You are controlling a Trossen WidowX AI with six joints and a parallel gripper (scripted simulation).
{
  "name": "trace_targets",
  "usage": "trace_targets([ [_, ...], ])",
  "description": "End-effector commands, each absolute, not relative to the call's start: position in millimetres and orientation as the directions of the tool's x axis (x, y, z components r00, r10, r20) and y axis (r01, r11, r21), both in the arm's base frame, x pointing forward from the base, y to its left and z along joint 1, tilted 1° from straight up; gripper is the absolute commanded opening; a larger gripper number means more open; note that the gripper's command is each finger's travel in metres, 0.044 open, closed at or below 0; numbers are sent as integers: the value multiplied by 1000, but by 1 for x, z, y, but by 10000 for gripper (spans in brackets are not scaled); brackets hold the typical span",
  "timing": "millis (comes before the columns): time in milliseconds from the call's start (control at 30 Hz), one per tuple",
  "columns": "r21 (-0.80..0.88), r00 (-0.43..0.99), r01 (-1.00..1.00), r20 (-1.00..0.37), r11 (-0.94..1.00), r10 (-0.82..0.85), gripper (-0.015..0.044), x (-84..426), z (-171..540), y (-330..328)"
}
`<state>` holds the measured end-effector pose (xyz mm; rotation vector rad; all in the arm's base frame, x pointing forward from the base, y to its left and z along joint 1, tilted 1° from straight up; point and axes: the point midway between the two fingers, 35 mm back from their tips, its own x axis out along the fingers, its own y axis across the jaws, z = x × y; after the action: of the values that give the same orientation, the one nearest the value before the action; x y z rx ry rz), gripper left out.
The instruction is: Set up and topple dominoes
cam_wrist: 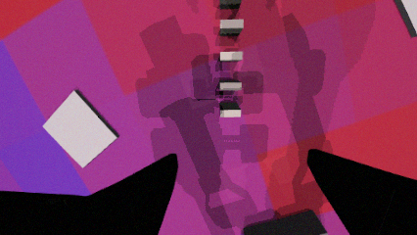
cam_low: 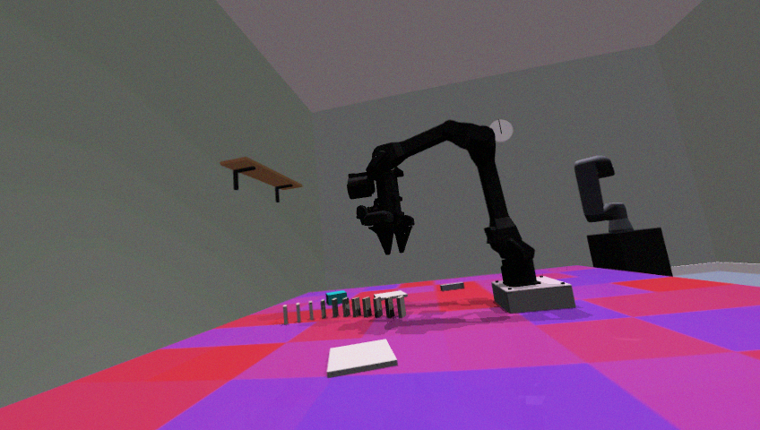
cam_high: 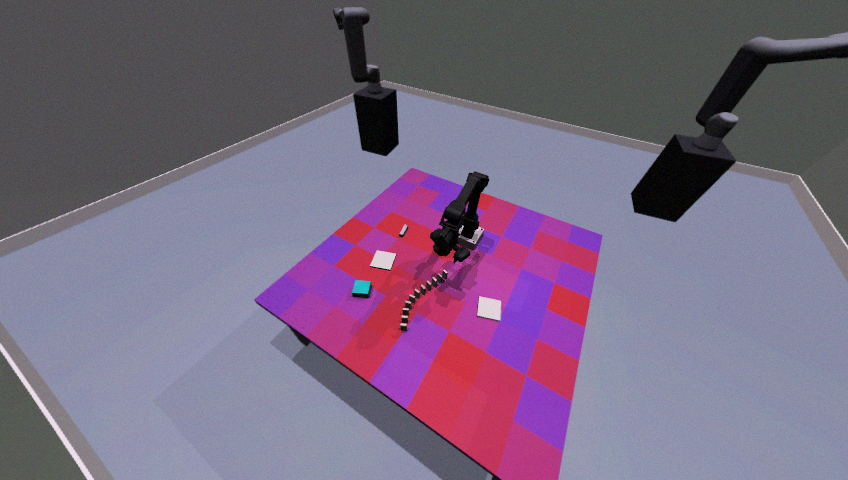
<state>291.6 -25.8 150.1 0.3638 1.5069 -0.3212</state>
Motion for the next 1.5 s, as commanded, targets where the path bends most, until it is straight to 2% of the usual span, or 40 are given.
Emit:
trace_targets([
  [0,28,37,233,-999,972,20,335,288,145,-23],
  [100,18,37,-62,-999,998,20,256,283,133,-19],
  [200,7,36,-350,-999,937,21,177,277,120,-16],
  [333,-9,36,-684,-999,729,21,73,269,104,-11],
  [433,-19,35,-857,-999,516,22,0,262,92,-8],
  [500,-21,35,-887,-999,461,22,0,261,90,-7],
  [1467,-21,35,-887,-999,461,22,0,261,90,-7],
])
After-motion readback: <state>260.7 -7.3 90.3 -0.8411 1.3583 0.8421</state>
